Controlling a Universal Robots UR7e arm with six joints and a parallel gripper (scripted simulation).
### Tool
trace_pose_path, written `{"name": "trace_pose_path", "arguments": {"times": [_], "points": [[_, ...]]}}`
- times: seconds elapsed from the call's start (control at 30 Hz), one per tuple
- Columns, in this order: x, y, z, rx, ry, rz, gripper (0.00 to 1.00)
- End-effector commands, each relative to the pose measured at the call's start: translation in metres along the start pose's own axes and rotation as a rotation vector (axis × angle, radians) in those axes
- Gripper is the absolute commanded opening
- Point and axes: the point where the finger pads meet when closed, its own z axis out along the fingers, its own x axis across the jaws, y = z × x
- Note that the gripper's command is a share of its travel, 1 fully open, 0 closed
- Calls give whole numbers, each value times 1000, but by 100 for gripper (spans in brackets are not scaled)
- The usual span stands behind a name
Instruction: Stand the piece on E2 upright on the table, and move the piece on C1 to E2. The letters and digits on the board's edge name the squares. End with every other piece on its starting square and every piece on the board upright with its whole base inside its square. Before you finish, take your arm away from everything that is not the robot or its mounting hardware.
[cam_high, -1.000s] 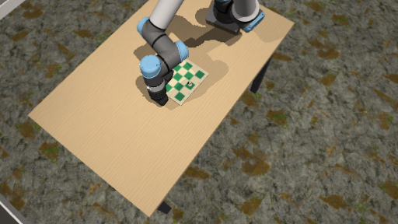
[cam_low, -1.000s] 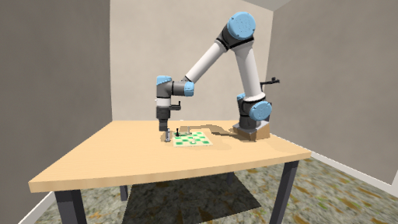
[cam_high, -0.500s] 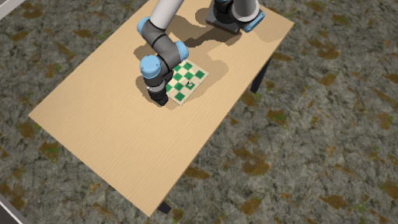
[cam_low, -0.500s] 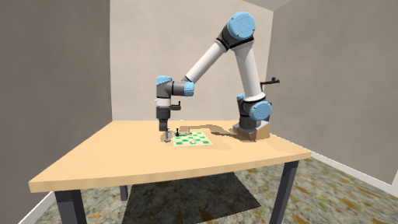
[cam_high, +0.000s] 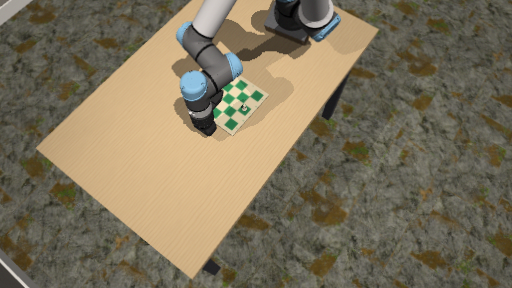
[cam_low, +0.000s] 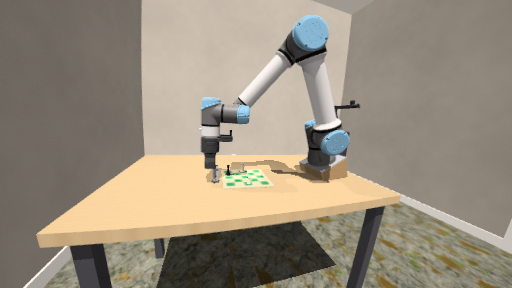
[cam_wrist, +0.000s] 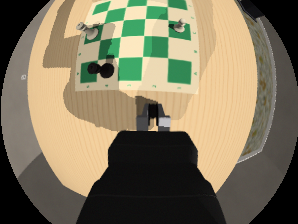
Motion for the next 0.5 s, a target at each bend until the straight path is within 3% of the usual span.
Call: {"name": "trace_pose_path", "arguments": {"times": [0.0,0.47], "points": [[0,0,0,-2,0,0,0],[0,0,3,-2,0,0,0]]}}
